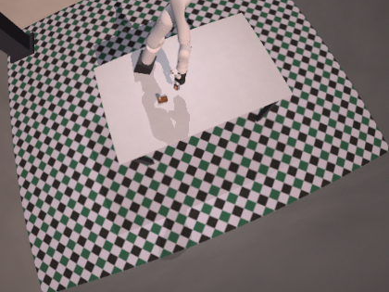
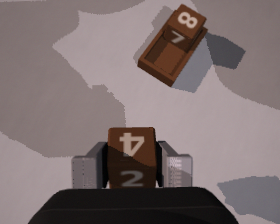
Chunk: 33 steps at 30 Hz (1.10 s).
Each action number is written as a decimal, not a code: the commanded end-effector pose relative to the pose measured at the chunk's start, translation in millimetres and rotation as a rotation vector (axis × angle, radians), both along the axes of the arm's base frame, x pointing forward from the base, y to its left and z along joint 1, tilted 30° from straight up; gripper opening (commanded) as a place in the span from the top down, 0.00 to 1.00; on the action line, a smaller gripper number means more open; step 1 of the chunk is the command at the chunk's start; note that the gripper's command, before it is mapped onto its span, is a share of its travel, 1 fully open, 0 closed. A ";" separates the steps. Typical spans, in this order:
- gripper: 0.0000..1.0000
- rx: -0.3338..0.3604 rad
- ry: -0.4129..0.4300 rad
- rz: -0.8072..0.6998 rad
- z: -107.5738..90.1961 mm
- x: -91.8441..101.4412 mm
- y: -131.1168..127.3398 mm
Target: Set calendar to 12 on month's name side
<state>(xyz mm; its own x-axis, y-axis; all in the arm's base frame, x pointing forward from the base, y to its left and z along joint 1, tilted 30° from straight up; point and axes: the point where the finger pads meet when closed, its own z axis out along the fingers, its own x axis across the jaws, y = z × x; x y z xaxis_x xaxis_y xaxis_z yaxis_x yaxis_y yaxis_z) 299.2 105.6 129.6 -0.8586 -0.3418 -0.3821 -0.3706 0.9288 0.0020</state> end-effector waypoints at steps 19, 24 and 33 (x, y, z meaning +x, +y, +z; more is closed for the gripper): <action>0.43 -0.007 0.058 -0.003 -7.3 -9.9 -15.6; 0.43 -0.003 0.075 0.001 -9.3 -13.3 -17.8; 0.43 0.007 0.098 0.008 -11.7 -17.9 -19.2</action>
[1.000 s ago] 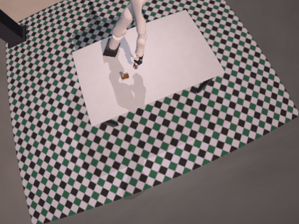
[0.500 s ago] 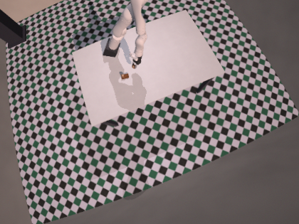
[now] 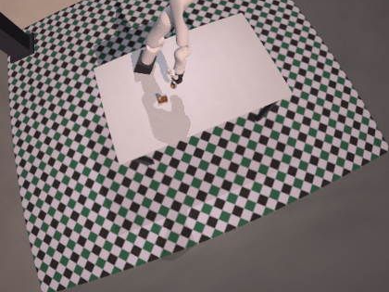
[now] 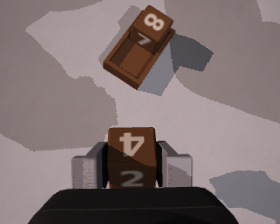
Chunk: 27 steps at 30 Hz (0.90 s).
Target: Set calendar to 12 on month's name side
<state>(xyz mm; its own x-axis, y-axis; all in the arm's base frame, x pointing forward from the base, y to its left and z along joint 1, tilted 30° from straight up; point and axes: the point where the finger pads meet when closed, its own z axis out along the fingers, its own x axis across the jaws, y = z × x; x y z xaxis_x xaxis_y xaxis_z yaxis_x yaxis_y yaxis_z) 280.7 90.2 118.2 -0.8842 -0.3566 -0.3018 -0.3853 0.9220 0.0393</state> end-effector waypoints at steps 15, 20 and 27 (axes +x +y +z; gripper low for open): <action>0.43 0.042 0.037 0.007 -2.7 -5.2 -1.3; 0.43 0.062 0.044 0.014 -2.7 -5.9 1.2; 0.43 0.092 0.048 0.025 -1.9 -5.4 5.7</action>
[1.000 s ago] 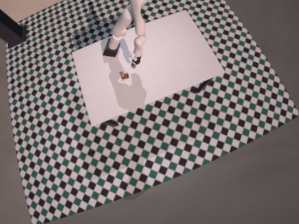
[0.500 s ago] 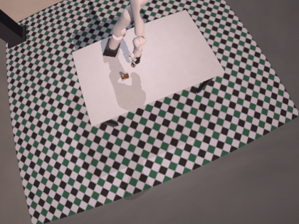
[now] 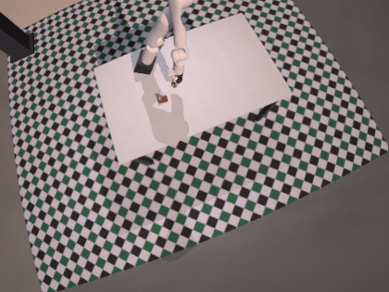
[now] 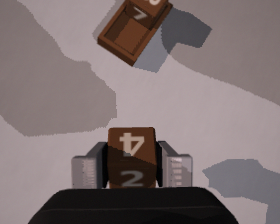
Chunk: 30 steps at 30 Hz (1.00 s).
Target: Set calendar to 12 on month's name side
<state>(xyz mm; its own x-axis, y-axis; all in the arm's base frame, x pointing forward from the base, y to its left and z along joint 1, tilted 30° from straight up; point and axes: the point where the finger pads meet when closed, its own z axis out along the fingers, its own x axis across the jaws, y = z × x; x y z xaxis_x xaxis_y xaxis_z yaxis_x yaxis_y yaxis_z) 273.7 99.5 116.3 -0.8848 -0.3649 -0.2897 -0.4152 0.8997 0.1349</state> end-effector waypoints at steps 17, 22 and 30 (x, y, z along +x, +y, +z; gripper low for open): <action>0.43 0.075 -0.014 0.007 5.0 8.8 7.0; 0.43 0.087 -0.020 0.010 6.3 11.0 8.9; 0.43 0.117 -0.038 0.017 10.1 17.2 13.4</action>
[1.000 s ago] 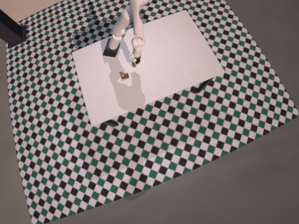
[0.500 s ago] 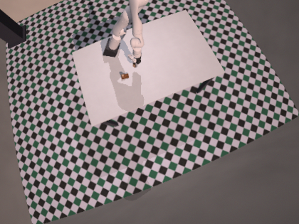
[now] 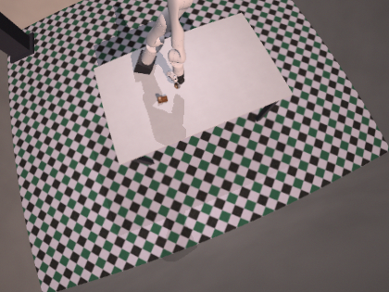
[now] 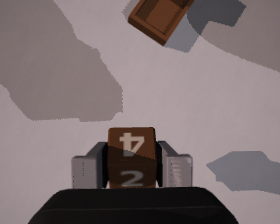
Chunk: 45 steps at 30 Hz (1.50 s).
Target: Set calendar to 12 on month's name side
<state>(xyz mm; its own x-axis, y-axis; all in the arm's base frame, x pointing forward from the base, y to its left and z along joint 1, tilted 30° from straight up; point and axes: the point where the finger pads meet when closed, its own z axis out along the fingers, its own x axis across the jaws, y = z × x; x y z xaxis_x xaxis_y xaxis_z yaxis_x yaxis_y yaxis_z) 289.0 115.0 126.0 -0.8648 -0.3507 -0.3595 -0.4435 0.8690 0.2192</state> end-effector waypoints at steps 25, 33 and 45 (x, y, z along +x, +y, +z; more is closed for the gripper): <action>0.43 0.054 -0.046 0.000 8.8 15.8 4.4; 0.43 0.062 -0.055 0.002 10.5 18.7 5.3; 0.43 0.066 -0.060 0.002 11.4 20.3 5.8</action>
